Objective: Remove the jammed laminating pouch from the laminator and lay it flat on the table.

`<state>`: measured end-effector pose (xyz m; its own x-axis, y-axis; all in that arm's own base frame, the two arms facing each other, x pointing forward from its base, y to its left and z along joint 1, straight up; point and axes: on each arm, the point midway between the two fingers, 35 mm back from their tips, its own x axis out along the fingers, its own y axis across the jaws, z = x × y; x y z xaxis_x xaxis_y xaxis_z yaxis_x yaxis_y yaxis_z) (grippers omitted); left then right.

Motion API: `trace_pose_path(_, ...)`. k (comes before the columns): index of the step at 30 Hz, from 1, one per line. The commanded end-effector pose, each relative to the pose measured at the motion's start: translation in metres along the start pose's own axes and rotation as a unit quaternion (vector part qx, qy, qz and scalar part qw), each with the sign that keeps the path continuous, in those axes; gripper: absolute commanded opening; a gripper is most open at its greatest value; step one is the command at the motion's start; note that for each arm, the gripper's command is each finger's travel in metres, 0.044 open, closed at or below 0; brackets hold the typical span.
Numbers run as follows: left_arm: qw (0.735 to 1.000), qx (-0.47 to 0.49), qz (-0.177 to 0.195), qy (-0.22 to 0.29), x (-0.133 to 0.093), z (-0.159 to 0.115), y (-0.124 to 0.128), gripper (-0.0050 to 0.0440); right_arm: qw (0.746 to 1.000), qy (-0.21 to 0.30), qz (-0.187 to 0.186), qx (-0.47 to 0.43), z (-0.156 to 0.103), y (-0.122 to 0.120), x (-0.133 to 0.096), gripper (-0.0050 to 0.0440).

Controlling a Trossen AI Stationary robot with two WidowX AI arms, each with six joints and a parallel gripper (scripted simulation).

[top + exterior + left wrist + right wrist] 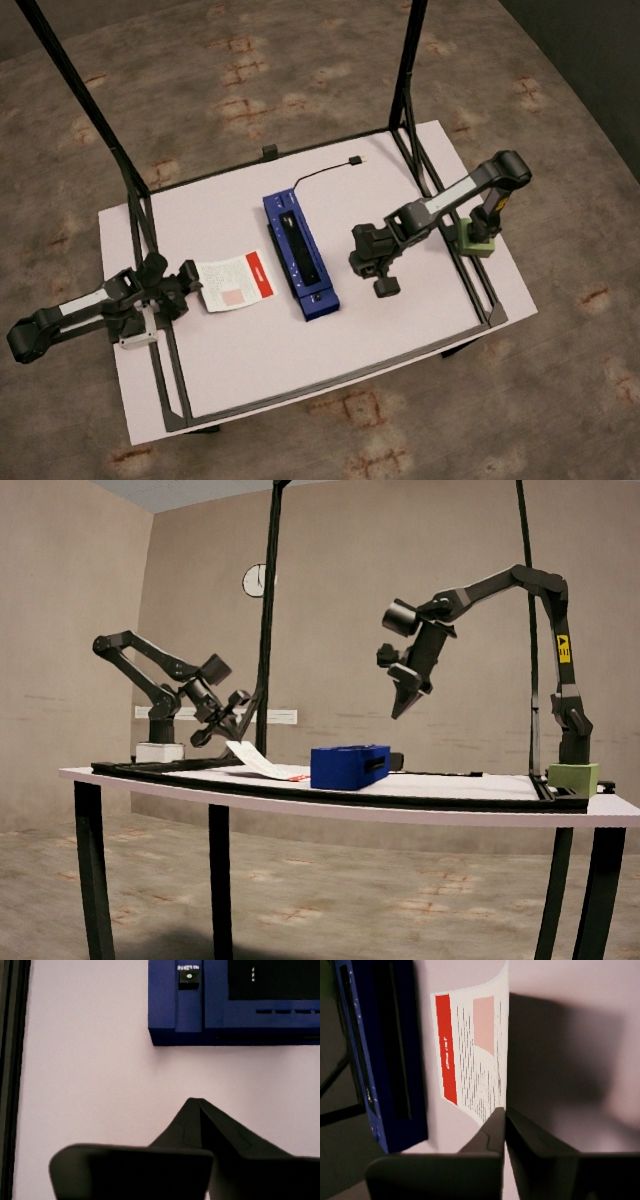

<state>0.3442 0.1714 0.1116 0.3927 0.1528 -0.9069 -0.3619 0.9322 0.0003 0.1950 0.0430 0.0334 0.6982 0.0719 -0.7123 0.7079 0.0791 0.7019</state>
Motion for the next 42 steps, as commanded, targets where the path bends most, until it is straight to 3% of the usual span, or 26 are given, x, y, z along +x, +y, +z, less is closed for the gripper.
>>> trace_pose_path(1,1.000,0.001,0.001,-0.014,-0.008,0.006,0.000,-0.0050,1.000,0.000,0.009,0.004,-0.001,-0.027,0.022,-0.0050)
trace_pose_path(4,1.000,0.001,0.001,-0.014,-0.008,0.006,0.000,-0.0050,1.000,0.000,0.010,0.005,-0.001,-0.029,0.024,-0.0050)
trace_pose_path(5,1.000,0.001,0.001,-0.014,-0.008,0.006,0.000,-0.0050,1.000,0.001,0.006,0.001,-0.001,0.005,-0.002,0.0342)
trace_pose_path(38,1.000,0.001,0.001,-0.014,-0.008,0.006,0.000,-0.0050,1.000,0.001,0.006,0.001,-0.001,0.005,-0.002,0.0342)
trace_pose_path(42,1.000,0.001,0.001,-0.014,-0.008,0.006,0.000,-0.0050,1.000,0.001,0.007,0.002,-0.017,0.007,0.000,0.0342)
